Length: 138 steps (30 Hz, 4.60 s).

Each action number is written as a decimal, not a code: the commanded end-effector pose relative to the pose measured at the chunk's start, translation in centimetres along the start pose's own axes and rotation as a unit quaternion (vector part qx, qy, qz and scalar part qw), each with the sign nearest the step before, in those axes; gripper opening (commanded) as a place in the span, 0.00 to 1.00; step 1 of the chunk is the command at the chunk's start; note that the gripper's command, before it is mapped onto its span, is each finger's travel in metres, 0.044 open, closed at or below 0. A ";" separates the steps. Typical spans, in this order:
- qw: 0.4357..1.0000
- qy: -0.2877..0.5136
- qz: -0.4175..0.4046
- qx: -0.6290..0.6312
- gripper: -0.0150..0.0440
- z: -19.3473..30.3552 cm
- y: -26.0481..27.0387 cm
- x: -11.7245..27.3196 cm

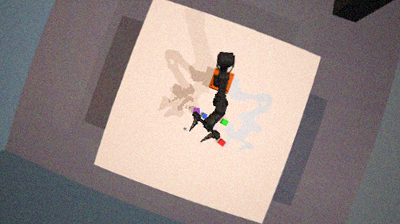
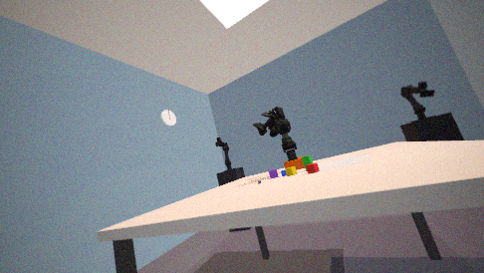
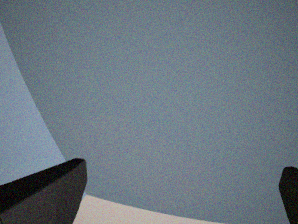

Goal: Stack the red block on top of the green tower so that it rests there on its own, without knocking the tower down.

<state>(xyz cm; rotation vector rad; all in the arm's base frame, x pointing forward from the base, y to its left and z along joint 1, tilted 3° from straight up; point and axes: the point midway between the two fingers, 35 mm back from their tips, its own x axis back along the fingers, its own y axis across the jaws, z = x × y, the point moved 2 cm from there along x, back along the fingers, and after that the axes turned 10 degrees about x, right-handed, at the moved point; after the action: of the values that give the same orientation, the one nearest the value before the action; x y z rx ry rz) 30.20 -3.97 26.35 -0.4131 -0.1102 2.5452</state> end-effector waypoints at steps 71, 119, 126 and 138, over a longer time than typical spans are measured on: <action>0.232 -0.211 -0.690 -0.652 1.00 -16.6 -15.8 3.0; 0.142 -0.071 -0.773 -0.615 1.00 -23.9 -14.7 6.8; 0.142 -0.071 -0.773 -0.615 1.00 -25.0 -14.5 7.1; 0.143 -0.071 -0.773 -0.615 1.00 -25.7 -14.4 7.2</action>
<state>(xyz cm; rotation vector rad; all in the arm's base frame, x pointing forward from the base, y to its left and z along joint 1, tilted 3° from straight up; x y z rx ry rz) 40.09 11.94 2.74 -0.2074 -1.6462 -0.2091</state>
